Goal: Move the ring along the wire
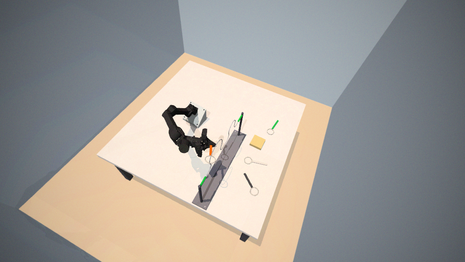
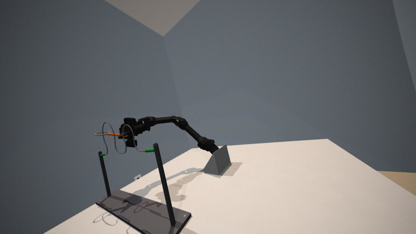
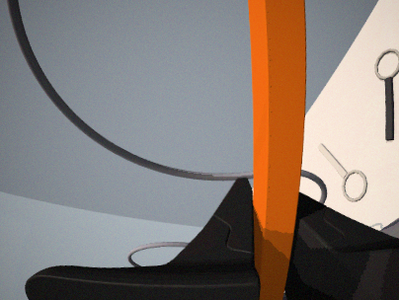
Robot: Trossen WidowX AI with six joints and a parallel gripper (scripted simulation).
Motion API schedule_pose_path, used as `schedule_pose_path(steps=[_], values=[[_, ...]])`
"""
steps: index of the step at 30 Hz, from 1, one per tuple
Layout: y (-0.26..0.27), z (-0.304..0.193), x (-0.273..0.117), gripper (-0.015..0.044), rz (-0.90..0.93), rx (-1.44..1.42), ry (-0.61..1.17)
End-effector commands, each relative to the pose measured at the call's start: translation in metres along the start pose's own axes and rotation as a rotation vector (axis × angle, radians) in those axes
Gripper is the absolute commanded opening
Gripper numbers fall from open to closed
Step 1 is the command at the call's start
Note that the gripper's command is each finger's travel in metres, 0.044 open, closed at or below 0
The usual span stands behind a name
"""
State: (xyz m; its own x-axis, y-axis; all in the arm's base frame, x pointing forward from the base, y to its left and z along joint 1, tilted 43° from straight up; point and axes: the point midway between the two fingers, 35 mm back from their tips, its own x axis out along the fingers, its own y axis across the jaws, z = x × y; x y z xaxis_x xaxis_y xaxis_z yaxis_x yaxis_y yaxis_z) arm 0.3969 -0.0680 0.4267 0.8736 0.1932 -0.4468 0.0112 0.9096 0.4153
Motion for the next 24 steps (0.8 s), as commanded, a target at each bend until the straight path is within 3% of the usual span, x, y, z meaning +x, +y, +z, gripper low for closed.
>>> schedule_pose_path(steps=[1, 24], values=[[0.0, 0.002, -0.002, -0.015, -0.023, -0.053, -0.008], [-0.011, 0.004, -0.002, -0.015, -0.157, -0.317, -0.016]])
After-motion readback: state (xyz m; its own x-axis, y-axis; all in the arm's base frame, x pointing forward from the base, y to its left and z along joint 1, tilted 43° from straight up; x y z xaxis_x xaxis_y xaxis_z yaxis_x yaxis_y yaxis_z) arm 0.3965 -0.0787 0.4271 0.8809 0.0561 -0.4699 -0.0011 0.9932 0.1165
